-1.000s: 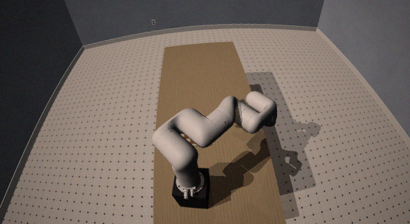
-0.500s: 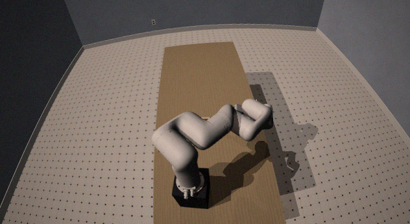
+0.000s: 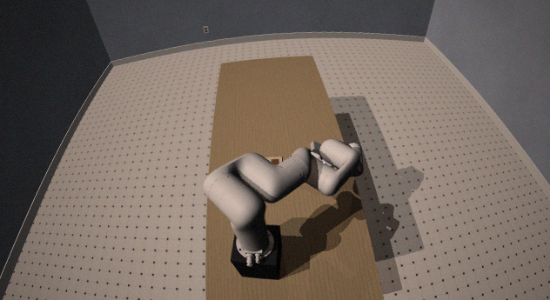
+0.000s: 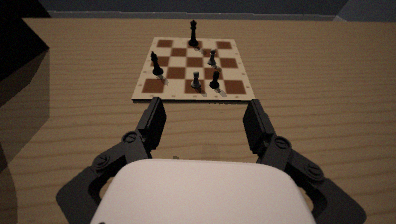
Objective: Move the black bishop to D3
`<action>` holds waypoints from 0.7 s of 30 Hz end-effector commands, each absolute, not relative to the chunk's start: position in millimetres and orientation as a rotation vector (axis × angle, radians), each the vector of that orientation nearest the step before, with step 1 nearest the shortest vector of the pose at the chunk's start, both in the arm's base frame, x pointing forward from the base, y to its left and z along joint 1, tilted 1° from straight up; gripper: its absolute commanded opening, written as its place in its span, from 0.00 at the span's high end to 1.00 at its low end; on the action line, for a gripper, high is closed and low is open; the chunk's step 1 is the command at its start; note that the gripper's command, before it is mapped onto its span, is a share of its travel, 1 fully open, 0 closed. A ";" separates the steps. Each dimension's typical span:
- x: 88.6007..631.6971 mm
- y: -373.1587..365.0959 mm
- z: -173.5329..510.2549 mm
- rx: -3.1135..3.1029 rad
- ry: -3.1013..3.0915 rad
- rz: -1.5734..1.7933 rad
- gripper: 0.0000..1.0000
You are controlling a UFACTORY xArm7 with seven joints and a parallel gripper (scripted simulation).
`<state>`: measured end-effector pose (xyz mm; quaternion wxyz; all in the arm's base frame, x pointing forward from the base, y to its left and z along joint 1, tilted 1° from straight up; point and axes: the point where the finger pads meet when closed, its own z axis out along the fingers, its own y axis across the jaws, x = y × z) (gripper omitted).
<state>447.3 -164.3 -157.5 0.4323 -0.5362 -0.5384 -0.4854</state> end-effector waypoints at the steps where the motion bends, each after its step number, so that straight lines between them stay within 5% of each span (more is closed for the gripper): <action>1: 444.9 -162.1 -158.1 -1.329 -1.322 -1.183 0.00; 21: 444.3 -161.5 -158.5 -1.329 -1.319 -1.178 0.00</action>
